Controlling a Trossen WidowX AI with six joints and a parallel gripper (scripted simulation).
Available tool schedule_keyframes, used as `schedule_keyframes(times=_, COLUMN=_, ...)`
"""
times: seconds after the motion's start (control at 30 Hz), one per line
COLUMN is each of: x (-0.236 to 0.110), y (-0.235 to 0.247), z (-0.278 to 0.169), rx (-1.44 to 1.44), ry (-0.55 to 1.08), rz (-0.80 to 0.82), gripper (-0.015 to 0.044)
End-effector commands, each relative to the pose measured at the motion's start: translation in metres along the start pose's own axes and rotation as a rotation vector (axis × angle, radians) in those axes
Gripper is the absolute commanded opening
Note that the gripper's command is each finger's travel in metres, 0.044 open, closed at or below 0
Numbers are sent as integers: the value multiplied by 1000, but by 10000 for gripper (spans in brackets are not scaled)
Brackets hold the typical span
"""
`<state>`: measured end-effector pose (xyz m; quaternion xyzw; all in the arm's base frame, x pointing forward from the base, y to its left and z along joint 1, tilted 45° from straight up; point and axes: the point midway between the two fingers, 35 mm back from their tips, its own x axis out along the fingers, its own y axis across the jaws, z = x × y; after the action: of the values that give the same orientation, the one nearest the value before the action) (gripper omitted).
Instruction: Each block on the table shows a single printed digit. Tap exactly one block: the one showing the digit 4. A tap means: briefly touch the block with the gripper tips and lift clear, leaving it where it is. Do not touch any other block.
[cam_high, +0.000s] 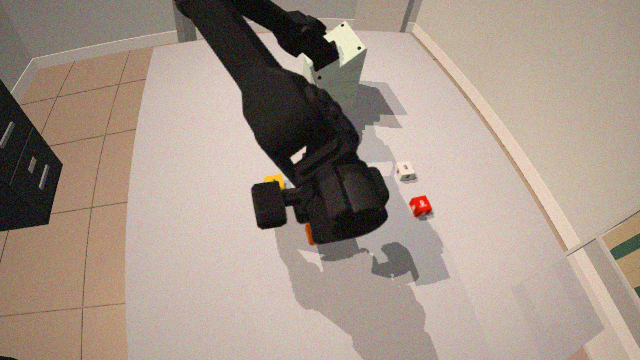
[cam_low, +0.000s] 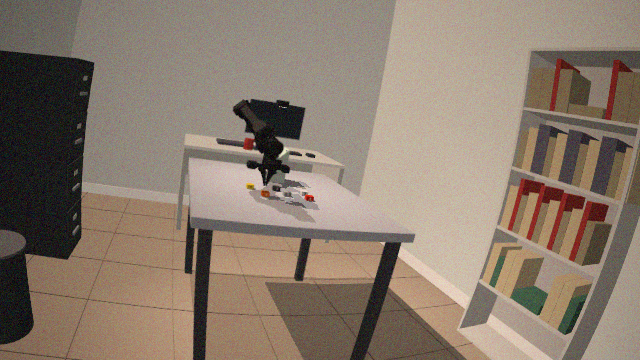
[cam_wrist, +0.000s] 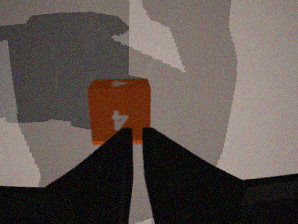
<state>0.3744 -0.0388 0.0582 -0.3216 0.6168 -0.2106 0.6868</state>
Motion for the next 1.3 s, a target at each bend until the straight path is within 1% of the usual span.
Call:
schedule_keyframes(times=0.0, x=6, y=0, z=-1, rx=-6, ry=5, rz=-4, gripper=20)
schedule_keyframes(times=0.5, x=29, y=0, z=-1, rx=-6, ry=5, rz=-6, gripper=20)
schedule_keyframes(times=0.77, x=30, y=0, z=-1, rx=-6, ry=5, rz=-6, gripper=20)
schedule_keyframes(times=0.9, x=2, y=0, z=-1, rx=-5, ry=4, rz=-4, gripper=20)
schedule_keyframes(times=1.03, x=0, y=0, z=-1, rx=-6, ry=5, rz=-4, gripper=20)
schedule_keyframes(times=1.13, x=-4, y=16, z=1, rx=-12, ry=0, rz=9, gripper=99)
schedule_keyframes(times=1.2, x=-11, y=44, z=3, rx=-24, ry=-6, rz=31, gripper=151)
schedule_keyframes(times=1.27, x=-22, y=84, z=1, rx=-42, ry=-9, rz=58, gripper=204)
